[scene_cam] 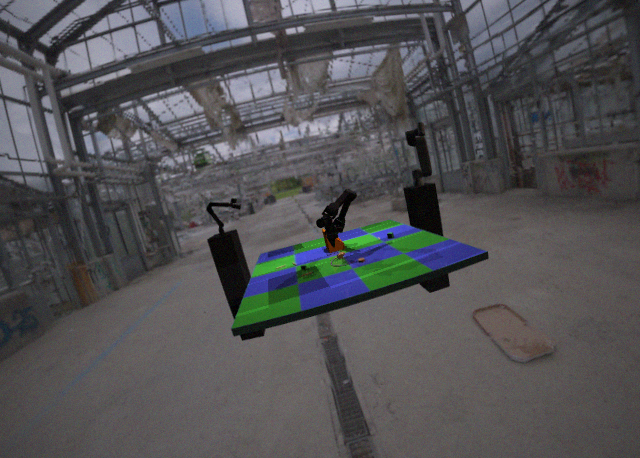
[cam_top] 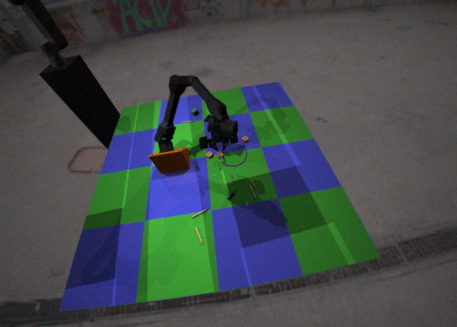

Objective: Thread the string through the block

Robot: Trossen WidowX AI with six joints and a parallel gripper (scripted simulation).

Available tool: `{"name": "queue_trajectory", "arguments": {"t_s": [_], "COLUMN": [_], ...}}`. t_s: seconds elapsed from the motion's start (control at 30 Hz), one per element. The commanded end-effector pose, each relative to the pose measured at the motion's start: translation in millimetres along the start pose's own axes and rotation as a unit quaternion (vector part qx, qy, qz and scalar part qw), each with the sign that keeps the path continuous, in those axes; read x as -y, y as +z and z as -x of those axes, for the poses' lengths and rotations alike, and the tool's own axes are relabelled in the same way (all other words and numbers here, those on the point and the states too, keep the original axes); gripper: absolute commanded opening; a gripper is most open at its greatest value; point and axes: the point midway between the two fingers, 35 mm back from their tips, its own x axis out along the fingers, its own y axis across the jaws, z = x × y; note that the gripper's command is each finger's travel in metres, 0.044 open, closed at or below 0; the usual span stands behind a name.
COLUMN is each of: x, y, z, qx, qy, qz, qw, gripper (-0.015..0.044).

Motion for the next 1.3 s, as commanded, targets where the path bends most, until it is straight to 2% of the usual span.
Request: {"name": "queue_trajectory", "arguments": {"t_s": [0.0, 0.2, 0.43, 0.87, 1.27], "x": [-0.3, -2.5, -5.5, -9.7, -13.2], "y": [7.6, 18.3, 30.6, 44.7, 55.1], "z": [0.6, 0.5, 0.2, -0.4, -1.0], "qx": [0.001, 0.003, 0.003, 0.0, -0.006], "qy": [-0.001, 0.001, 0.006, 0.01, 0.012], "qz": [-0.161, -0.434, -0.7, -0.91, -0.995], "qw": [0.987, 0.901, 0.714, 0.414, 0.096], "gripper": [0.0121, 0.0121, 0.0121, 0.0121, 0.0121]}}
